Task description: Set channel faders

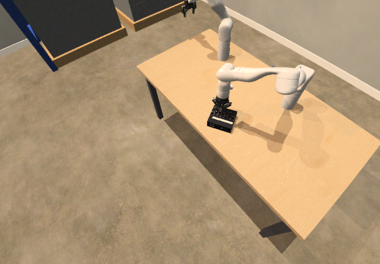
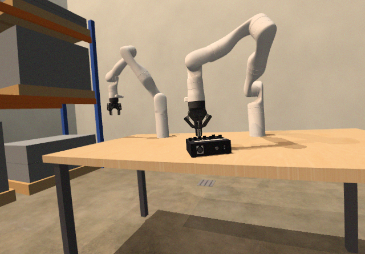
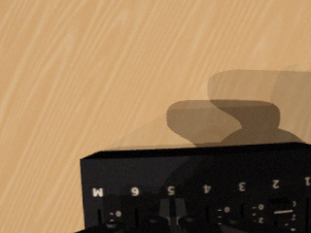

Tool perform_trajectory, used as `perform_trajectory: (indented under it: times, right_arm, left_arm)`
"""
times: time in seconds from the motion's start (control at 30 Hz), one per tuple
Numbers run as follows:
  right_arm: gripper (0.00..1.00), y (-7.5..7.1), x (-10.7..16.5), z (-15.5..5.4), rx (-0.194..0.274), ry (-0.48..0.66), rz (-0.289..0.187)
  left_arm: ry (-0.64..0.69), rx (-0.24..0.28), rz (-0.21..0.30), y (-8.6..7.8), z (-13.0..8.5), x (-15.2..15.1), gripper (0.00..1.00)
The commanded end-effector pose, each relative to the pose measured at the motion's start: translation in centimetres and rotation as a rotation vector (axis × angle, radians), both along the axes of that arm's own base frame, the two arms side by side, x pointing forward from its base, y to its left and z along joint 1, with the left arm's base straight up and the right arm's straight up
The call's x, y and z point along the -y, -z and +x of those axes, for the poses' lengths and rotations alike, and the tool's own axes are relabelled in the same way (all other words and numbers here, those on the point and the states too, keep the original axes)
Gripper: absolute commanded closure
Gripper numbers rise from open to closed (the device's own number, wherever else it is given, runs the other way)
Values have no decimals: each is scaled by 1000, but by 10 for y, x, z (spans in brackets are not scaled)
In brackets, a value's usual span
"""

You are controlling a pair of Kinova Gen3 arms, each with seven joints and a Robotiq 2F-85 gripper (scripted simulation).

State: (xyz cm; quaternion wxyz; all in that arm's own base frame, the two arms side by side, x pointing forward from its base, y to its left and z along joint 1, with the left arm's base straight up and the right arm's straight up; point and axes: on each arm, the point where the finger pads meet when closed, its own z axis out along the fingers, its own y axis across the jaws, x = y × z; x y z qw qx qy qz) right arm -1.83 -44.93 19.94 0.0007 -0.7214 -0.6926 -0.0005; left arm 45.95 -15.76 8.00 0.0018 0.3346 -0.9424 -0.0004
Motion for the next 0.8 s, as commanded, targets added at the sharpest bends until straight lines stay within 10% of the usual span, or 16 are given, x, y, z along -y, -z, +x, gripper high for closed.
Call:
perform_trajectory:
  times: [0.0,0.77]
  right_arm:
    - [2,-1,0,0,0,0,-2]
    - [2,-1,0,0,0,0,-2]
  left_arm:
    - [-4,4,0,-1,3,-2,903]
    - [-4,4,0,-1,12,-9,903]
